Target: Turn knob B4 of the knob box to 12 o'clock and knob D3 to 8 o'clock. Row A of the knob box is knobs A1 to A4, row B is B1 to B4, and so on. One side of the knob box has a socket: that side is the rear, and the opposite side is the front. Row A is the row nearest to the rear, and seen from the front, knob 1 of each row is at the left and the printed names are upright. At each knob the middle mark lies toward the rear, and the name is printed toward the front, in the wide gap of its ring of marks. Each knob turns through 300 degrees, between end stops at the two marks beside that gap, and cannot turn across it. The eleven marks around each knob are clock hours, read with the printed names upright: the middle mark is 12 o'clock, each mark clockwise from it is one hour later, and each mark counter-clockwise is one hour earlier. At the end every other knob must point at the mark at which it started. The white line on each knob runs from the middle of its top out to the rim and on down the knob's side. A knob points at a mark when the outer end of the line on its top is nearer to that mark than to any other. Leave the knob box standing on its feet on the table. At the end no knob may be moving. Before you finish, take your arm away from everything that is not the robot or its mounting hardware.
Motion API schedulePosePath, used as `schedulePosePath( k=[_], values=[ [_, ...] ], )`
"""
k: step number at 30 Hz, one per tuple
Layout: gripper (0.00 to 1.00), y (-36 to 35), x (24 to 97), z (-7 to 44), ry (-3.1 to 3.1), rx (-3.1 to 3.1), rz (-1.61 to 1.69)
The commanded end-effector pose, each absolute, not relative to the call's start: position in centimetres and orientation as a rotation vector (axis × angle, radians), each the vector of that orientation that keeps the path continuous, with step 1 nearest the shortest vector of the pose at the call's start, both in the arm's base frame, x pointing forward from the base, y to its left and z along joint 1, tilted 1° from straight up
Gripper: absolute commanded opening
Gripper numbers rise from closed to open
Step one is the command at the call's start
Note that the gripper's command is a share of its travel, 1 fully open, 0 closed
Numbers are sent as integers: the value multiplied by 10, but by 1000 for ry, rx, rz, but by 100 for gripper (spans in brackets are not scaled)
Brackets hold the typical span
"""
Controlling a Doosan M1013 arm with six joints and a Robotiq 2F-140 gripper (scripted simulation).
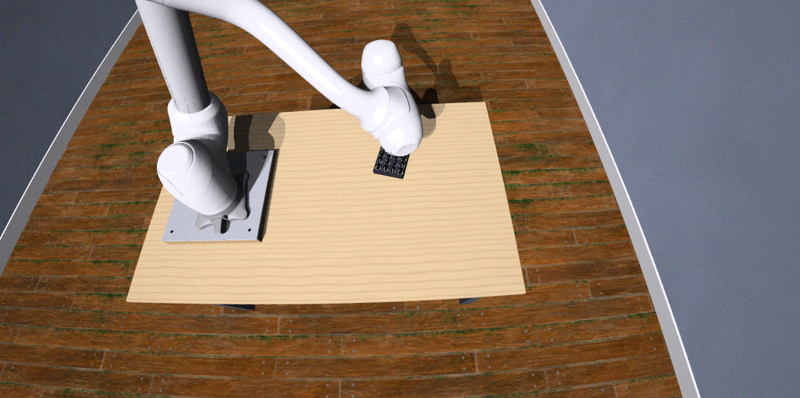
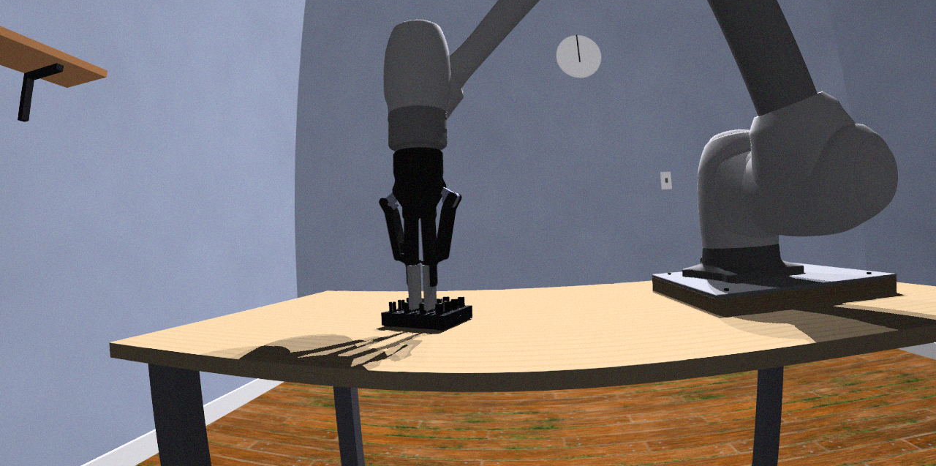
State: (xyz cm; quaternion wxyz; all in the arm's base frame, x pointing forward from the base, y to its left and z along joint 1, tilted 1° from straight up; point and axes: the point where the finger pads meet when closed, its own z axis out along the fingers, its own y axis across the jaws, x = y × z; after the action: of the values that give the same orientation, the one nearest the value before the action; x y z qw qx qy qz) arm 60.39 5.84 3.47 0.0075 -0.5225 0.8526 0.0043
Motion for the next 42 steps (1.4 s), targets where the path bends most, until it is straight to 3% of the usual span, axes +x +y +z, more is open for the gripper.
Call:
schedulePosePath(
  k=[1, 42],
  values=[
    [12, 58, 604, 35, 2666, -1633, 14],
    [12, 58, 604, 73, 2666, -1633, 14]
  ],
)
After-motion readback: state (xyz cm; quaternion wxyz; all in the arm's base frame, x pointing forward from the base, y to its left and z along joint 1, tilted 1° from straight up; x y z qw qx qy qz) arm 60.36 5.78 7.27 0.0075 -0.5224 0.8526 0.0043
